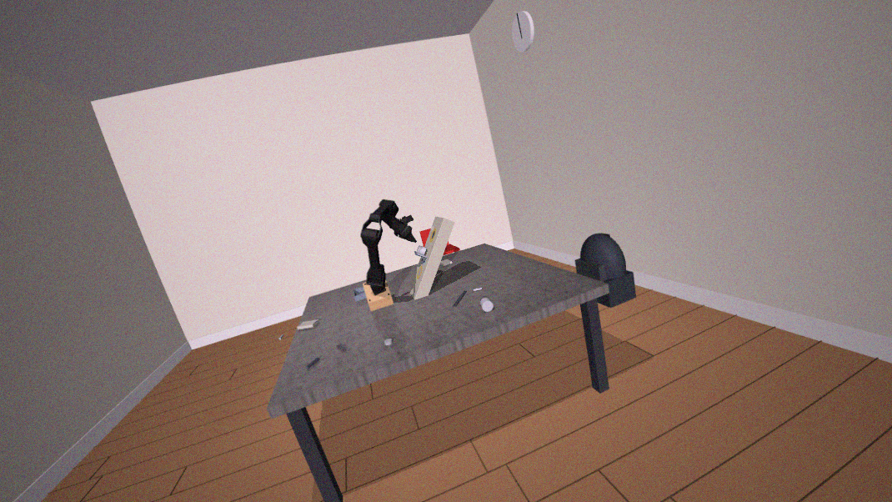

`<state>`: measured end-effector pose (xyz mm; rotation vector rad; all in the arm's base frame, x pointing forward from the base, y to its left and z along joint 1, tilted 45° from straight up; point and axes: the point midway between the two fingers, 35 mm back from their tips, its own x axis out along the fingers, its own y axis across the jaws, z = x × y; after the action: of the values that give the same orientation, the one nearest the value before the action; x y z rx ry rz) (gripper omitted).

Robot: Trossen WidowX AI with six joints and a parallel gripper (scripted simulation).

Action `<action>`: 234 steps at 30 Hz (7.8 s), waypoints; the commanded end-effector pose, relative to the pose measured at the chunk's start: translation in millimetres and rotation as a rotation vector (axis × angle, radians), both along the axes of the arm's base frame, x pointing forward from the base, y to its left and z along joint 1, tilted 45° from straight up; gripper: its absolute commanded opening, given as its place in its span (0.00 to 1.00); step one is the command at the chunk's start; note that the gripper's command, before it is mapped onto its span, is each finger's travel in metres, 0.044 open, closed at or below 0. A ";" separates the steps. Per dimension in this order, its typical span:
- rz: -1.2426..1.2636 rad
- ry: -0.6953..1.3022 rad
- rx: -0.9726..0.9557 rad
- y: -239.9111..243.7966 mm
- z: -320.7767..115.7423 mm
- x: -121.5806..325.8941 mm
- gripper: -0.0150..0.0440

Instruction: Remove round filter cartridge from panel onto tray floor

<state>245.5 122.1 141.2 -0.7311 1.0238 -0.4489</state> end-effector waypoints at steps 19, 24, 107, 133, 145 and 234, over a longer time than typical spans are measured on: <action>-0.096 -0.038 0.045 -23.6 -23.6 5.9 0.77; -0.096 -0.039 0.045 -29.1 -28.3 9.2 0.77; -0.029 0.044 0.047 93.9 -38.8 3.4 0.25; 0.686 0.741 0.121 179.0 -162.5 -95.2 0.25; 0.794 0.842 0.138 179.1 -196.0 -138.9 0.25; 1.156 1.212 0.160 110.8 -288.9 -279.3 1.00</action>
<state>-33.8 233.4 -147.5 -1.3291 1.4643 1.2133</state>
